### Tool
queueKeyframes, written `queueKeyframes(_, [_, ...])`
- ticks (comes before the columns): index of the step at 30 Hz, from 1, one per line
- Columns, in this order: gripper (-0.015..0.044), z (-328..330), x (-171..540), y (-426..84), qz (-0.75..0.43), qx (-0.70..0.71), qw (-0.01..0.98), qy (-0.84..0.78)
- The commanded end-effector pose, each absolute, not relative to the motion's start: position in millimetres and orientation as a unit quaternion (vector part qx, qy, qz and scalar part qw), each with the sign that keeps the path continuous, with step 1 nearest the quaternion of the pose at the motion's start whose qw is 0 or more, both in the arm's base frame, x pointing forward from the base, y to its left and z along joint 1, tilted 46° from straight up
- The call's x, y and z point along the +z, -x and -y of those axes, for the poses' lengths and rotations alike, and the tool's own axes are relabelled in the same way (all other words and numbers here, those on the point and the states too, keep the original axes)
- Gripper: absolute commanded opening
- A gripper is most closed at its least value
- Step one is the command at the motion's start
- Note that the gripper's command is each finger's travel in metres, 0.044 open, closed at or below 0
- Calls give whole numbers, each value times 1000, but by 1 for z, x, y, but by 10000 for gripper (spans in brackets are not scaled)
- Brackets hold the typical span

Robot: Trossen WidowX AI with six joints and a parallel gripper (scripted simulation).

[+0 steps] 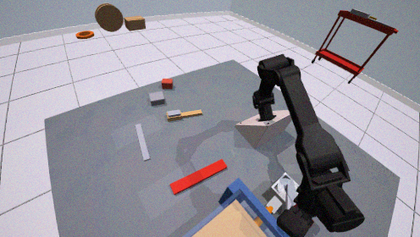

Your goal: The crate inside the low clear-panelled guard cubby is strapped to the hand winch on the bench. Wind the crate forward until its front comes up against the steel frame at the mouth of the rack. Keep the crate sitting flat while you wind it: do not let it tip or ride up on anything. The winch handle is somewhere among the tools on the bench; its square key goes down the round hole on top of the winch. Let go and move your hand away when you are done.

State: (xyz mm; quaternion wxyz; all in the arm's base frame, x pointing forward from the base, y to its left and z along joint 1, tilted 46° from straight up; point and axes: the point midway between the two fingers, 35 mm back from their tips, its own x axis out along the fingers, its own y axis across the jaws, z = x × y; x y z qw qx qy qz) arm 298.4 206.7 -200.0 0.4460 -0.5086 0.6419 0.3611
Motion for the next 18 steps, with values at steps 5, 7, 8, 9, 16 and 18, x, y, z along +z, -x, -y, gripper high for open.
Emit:
queueKeyframes(5, [0, -226, -211, -279, -639, 379, 443, 502])
queueKeyframes(7, [0, -227, -212, -278, -639, 379, 443, 502])
queueKeyframes(8, [0, -228, -212, -277, -639, 379, 443, 502])
queueKeyframes(9, [0, -228, -213, -276, -638, 379, 443, 502])
queueKeyframes(16, [0, -233, -215, -270, -638, 380, 443, 502])
queueKeyframes(18, [0, -234, -216, -268, -638, 380, 443, 502])
